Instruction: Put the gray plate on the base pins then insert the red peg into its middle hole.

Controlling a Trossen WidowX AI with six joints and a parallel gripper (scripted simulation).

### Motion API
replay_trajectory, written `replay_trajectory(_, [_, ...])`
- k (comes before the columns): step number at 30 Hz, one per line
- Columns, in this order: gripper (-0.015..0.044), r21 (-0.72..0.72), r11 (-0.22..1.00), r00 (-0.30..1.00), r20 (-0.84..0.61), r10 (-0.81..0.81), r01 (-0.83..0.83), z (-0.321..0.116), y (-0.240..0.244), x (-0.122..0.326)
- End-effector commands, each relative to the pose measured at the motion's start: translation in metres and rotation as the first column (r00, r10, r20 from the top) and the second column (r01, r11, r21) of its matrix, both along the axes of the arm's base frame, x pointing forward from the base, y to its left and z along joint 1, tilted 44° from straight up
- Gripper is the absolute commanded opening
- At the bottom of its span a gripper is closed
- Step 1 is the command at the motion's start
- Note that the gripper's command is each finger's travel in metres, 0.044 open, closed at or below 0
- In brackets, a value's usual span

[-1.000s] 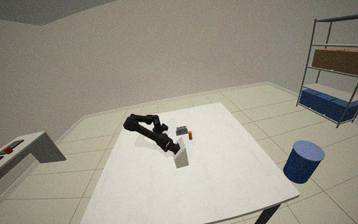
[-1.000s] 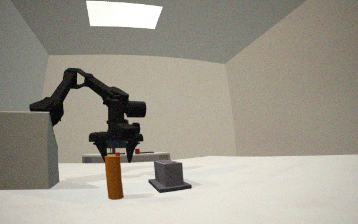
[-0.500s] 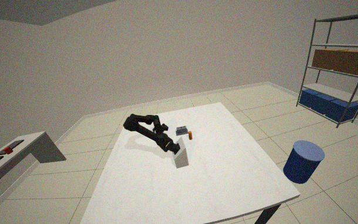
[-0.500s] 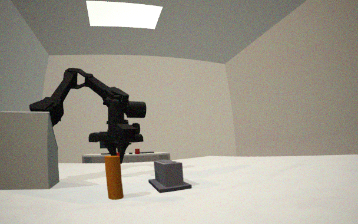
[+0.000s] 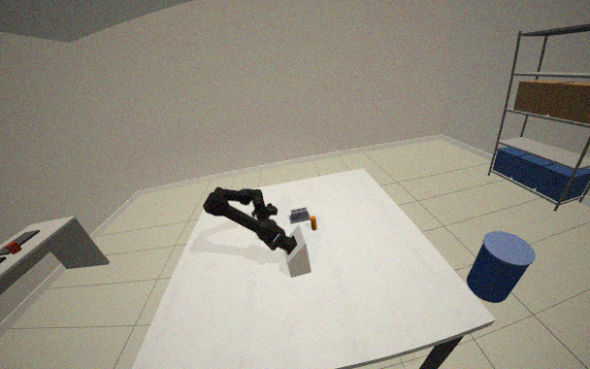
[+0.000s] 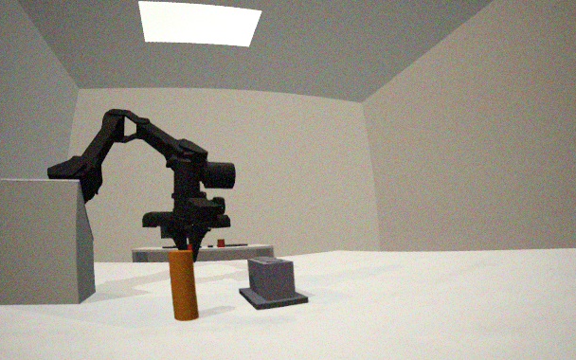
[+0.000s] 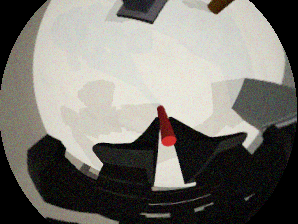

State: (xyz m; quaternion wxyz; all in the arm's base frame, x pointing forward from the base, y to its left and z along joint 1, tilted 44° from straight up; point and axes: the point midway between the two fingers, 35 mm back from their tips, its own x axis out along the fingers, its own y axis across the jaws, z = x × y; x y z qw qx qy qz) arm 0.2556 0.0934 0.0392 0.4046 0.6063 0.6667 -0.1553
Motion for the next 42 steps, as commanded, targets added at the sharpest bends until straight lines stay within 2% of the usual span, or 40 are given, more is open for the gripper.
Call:
replay_trajectory(1, [0.0000,0.001,1.000,1.000,0.004,0.000,0.000,0.005,-0.005,0.002])
replay_trajectory(24, [0.0000,-0.006,1.000,1.000,0.003,0.000,0.000,0.053,-0.058,0.004])
replay_trajectory(42, [0.0000,-0.011,1.000,1.000,0.000,-0.004,0.004,0.029,-0.083,0.035])
